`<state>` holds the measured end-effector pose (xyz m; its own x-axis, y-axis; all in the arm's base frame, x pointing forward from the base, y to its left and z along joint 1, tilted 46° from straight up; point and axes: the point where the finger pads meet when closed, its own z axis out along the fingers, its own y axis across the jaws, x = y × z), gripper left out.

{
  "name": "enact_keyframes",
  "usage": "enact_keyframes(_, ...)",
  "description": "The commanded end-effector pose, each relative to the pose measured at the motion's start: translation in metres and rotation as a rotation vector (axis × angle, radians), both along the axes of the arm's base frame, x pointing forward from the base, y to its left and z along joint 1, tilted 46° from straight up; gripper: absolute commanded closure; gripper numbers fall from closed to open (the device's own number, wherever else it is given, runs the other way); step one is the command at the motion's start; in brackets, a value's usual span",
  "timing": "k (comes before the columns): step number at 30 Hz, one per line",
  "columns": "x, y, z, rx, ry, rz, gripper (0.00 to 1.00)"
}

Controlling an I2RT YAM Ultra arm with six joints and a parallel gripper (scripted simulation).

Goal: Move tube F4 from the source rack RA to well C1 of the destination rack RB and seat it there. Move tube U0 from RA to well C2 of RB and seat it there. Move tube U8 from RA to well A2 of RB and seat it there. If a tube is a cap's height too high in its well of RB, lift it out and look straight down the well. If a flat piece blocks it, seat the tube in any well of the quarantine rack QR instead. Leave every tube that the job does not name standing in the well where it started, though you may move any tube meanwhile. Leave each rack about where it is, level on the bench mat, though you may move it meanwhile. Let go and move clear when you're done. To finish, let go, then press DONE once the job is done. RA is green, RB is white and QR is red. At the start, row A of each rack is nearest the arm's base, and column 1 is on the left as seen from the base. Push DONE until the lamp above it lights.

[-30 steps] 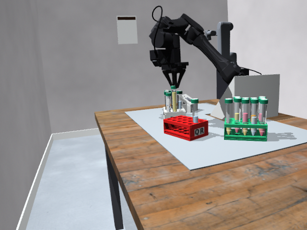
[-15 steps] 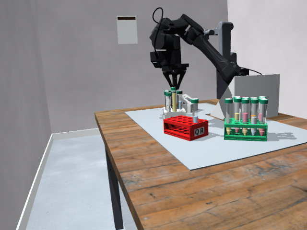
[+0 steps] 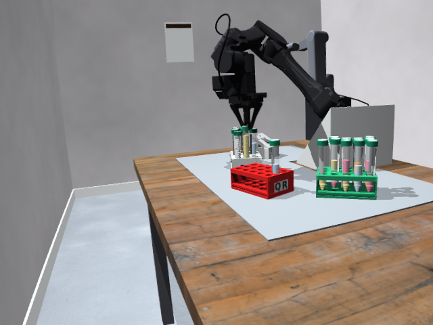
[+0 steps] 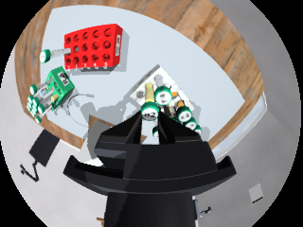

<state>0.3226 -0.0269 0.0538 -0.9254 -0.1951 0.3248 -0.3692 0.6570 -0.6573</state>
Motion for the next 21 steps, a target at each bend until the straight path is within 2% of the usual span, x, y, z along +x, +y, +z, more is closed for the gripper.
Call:
enact_keyframes(1,0.0009,0.0076,0.0006,0.028,-0.026,0.020,1.00)
enact_keyframes(21,-0.0003,-0.0012,-0.0059,0.027,-0.026,0.012,1.00)
